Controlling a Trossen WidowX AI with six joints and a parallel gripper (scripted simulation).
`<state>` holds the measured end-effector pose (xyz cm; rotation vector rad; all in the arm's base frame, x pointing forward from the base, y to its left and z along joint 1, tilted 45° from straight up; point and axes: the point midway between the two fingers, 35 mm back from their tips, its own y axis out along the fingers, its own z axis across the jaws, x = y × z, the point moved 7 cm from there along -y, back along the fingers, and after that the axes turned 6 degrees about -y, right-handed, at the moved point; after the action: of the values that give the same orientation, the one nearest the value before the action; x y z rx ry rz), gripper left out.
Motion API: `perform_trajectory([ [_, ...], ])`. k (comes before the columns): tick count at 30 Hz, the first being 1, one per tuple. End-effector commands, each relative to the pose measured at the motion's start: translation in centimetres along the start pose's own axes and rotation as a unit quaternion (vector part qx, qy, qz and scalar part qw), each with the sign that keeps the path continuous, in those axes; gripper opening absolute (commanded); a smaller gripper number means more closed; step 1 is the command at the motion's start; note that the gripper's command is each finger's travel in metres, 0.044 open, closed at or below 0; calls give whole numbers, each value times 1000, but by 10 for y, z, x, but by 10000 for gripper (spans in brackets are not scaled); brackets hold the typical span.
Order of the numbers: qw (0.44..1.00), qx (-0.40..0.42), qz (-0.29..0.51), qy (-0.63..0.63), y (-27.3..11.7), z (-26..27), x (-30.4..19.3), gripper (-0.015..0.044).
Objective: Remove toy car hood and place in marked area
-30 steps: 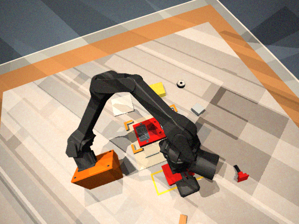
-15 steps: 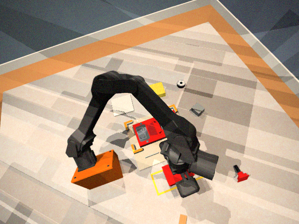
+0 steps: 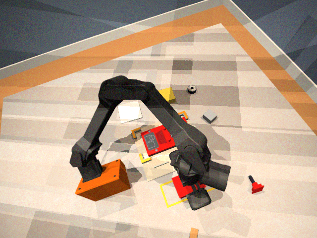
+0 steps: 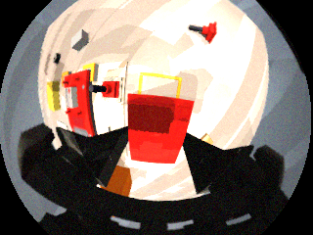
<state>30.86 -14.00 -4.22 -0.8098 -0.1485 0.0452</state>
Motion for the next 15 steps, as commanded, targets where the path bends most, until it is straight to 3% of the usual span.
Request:
perform_trajectory([
  [1,1000,3,-1,5,4,1,-1,0],
  [15,1000,3,-1,4,16,1,-2,0],
])
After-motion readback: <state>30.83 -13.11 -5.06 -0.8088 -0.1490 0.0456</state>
